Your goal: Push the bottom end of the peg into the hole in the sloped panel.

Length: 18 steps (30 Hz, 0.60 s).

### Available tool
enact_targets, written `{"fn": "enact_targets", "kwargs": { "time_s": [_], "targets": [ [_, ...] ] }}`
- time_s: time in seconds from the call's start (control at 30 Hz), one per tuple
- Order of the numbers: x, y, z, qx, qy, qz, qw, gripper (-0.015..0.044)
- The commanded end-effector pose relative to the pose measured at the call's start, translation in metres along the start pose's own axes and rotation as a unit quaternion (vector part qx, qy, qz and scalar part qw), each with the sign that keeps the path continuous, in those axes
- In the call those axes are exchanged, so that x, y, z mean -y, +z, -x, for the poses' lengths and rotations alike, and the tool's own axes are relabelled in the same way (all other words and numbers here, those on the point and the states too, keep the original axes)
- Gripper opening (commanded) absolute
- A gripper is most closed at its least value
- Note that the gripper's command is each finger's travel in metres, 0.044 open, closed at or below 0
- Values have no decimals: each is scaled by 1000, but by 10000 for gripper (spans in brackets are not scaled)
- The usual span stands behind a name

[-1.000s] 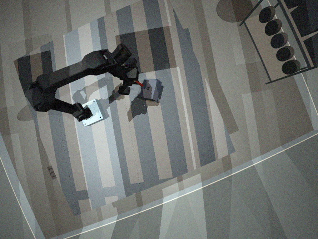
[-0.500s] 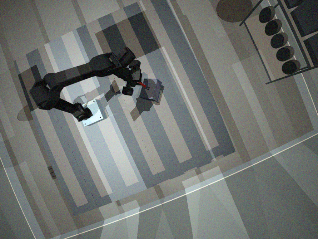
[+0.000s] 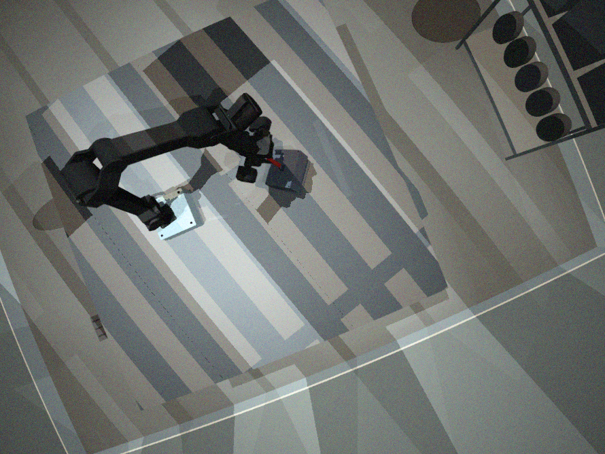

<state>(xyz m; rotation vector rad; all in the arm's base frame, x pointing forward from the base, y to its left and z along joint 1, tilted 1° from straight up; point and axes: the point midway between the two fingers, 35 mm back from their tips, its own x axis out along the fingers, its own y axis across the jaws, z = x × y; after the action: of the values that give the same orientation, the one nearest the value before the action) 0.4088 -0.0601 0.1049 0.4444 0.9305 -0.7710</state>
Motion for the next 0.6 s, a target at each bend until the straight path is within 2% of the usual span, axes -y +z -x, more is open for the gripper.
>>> {"fn": "enact_targets", "kwargs": {
  "time_s": [0.0,0.57],
  "targets": [
    [1,-1,-6,-1,-1,3,1000,0],
    [0,0,-7,1,-1,0,1000,0]
  ]
}}
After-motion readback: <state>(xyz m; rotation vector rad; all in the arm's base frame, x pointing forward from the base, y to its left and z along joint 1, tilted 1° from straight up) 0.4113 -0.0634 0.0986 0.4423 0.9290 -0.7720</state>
